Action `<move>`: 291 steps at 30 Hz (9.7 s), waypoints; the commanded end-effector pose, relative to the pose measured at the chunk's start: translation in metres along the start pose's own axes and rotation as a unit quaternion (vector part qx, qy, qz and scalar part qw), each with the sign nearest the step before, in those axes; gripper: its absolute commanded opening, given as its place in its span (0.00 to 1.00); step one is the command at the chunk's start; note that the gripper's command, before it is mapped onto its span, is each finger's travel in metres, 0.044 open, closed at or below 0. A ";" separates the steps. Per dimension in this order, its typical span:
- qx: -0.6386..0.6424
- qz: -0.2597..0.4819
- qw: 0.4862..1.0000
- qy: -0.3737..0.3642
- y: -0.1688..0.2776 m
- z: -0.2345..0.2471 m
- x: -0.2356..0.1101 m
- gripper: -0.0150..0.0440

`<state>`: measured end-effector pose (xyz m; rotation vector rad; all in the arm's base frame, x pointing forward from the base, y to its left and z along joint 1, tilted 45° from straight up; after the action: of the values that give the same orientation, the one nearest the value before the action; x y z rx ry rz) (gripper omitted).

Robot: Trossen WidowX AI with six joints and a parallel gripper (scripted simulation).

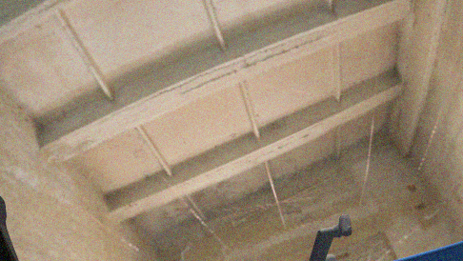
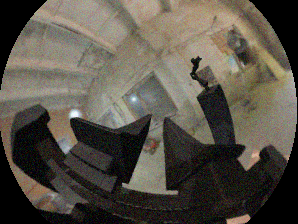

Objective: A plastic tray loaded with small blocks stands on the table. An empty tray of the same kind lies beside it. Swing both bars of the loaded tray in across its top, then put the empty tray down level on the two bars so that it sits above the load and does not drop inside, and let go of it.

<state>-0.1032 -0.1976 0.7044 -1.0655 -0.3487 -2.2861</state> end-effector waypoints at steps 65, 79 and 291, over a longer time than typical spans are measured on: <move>-0.055 0.568 0.407 -0.714 0.038 0.283 -0.575 0.40; -0.349 0.746 0.218 -0.523 0.133 0.141 -0.679 0.40; -0.601 0.728 0.112 -0.309 0.063 -0.008 -0.909 0.40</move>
<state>0.3906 0.1139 0.0049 -1.4910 1.7932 0.4172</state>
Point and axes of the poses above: the point midway between the two fingers, 35 mm back from their tips, its own x axis out along the fingers, its own z axis across the jaws, y = z × x, the point moved 4 cm from there along -x, back along the fingers, and after that the axes turned 12 degrees about x, right-handed, at the moved point
